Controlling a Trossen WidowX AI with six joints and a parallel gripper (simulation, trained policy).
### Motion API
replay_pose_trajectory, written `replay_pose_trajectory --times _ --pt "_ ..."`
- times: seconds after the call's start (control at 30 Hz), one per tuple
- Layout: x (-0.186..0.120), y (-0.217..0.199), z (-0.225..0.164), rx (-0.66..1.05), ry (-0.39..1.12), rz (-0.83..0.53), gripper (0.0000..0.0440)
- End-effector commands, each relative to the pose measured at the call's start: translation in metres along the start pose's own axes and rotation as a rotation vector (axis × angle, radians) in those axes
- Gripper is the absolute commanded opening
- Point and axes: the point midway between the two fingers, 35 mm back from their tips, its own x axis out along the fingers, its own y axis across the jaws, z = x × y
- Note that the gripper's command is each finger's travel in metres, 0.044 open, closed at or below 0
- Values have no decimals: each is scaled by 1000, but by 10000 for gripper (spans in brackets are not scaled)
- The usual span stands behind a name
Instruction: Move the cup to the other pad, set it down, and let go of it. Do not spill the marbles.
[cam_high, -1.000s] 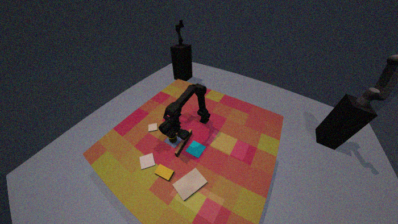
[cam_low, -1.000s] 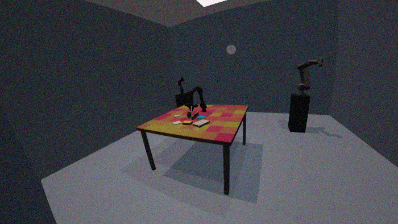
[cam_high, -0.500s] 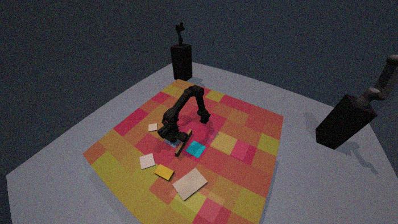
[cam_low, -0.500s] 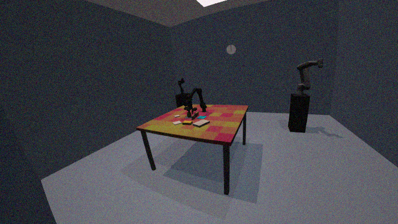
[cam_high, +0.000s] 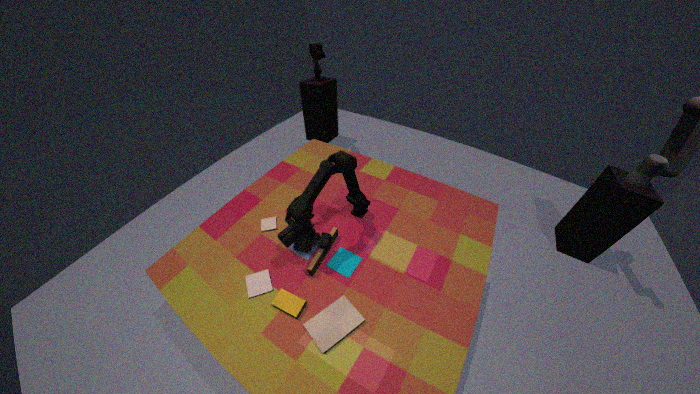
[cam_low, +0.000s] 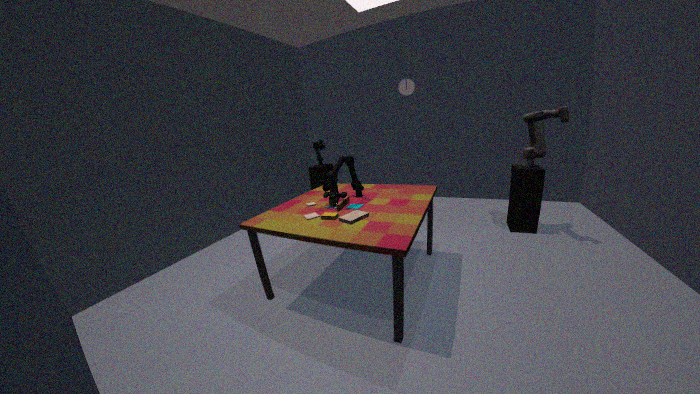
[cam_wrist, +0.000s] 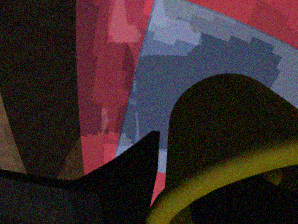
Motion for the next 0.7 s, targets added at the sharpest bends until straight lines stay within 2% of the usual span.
replay_pose_trajectory --times 0.0,0.67 --pt "-4 0 -1 -39 -2 5 5" --pt "-56 26 9 -165 -70 -4 5"
